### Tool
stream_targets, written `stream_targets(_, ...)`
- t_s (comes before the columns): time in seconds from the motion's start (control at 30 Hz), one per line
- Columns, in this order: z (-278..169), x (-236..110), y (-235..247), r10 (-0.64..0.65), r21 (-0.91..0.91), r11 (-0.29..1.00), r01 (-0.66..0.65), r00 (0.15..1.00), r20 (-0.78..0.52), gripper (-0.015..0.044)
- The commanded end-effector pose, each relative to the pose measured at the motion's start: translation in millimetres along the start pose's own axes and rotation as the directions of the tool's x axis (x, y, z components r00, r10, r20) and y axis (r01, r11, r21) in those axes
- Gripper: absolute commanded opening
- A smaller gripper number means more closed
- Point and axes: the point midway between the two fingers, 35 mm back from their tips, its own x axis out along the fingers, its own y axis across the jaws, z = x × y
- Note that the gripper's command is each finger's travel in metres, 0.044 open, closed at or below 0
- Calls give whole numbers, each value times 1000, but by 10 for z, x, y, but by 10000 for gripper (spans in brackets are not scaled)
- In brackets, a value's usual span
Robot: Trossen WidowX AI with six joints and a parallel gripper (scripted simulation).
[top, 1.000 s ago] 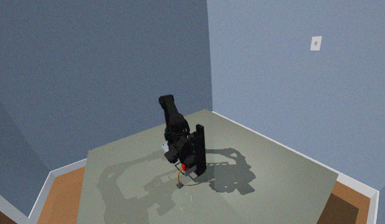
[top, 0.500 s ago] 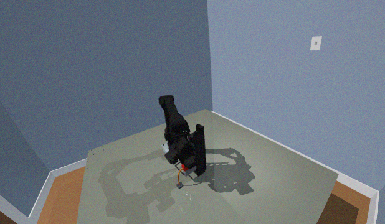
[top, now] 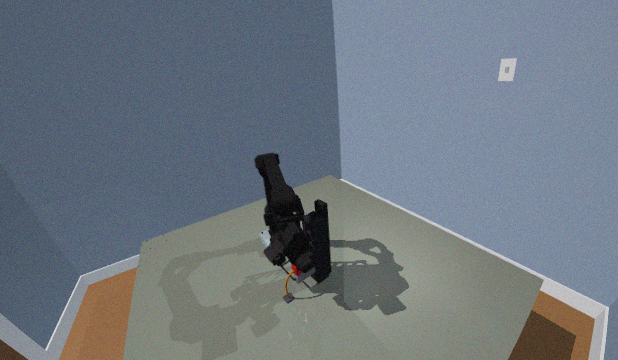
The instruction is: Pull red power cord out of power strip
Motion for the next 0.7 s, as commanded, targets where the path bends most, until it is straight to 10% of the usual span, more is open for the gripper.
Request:
stream_targets(0.0,179,-18,2,3,15,1000,-3,1000,29,0)
stream_targets(0.67,498,-45,-37,1,17,1000,-2,1000,29,0)
